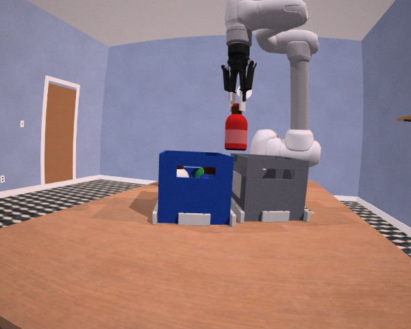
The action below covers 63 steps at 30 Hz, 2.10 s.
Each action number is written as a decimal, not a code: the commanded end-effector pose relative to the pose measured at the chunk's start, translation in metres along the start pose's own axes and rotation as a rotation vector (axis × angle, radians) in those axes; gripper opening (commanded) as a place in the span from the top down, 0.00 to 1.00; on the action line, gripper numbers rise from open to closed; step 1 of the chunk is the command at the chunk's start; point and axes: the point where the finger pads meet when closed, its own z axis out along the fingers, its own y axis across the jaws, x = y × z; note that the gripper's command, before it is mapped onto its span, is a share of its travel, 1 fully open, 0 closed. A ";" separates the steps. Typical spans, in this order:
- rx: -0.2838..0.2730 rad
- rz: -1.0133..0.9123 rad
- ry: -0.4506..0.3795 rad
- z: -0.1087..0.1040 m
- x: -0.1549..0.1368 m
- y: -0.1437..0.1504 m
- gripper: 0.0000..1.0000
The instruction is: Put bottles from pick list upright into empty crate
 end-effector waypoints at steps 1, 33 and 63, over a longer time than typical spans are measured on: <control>0.000 0.000 0.000 0.000 -0.007 0.000 1.00; 0.000 0.000 0.000 0.000 -0.065 -0.004 1.00; 0.000 0.000 0.000 0.000 -0.069 -0.002 1.00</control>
